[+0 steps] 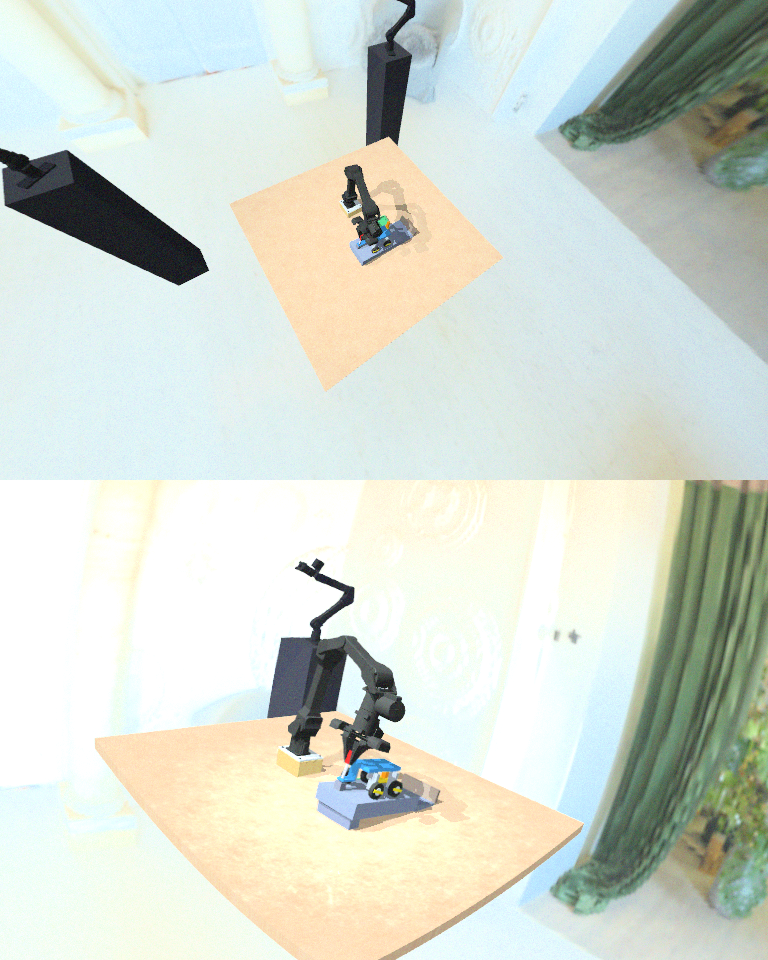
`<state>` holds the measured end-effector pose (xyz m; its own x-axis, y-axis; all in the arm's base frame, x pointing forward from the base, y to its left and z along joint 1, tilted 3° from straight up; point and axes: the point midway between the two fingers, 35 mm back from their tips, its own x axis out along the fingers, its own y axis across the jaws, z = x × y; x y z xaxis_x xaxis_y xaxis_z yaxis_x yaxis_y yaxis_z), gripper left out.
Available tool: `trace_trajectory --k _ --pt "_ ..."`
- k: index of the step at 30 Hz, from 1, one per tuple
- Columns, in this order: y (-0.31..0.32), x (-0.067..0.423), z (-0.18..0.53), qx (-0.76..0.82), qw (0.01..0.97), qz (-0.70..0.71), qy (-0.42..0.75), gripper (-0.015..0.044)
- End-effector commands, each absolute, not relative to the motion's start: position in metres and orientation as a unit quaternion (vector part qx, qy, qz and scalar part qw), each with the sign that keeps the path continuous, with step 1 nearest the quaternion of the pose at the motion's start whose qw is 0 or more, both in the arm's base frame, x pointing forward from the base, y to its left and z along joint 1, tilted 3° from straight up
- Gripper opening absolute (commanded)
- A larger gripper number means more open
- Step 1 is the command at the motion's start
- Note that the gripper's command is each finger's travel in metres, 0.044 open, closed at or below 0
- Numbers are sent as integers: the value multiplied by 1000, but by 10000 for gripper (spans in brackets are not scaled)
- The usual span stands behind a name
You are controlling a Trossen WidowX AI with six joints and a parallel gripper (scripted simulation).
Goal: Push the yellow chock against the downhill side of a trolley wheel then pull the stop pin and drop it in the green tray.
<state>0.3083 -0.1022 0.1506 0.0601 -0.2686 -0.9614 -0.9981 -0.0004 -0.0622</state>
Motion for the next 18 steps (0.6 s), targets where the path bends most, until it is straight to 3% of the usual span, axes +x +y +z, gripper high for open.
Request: trace_trajectory --k 1,18 --pt "-103 309 156 -578 445 405 551 0" --pt "-107 310 165 -578 445 405 551 0"
